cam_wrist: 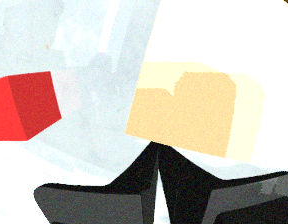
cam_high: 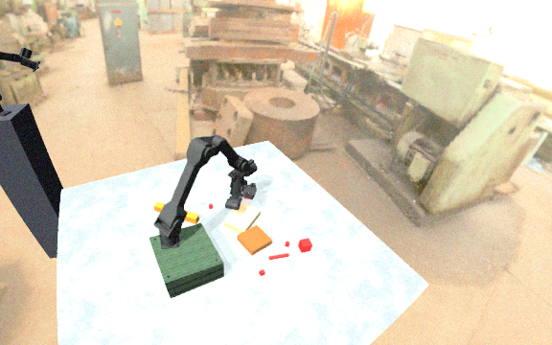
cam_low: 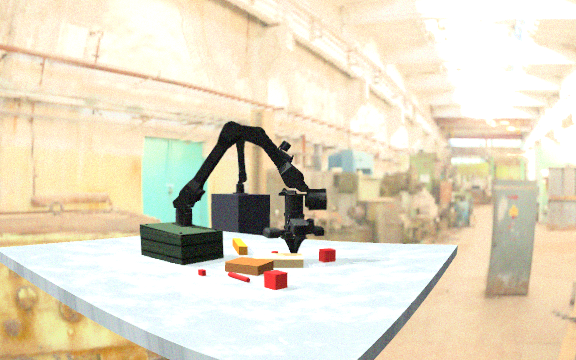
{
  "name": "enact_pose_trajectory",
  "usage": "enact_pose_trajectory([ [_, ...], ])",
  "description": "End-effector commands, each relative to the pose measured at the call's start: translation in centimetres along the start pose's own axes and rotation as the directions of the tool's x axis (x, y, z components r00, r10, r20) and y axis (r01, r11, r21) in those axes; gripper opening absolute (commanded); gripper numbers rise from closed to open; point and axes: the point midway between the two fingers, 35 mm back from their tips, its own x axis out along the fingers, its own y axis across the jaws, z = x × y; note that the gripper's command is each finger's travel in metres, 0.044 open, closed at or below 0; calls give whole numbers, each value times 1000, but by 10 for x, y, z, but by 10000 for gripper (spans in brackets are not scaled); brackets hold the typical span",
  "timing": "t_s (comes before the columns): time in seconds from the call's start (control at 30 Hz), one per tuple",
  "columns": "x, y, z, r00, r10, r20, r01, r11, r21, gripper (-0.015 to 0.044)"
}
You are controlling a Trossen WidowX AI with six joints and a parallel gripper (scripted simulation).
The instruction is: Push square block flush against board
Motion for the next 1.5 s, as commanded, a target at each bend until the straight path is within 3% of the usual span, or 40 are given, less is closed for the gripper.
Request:
enact_pose_trajectory([
  [0.0,4,-5,14,1000,-14,15,14,1000,11,0],
  [0.53,3,-9,38,1000,-14,18,14,1000,11,0],
  [1.47,4,-1,-5,1000,-14,14,13,1000,11,0],
])
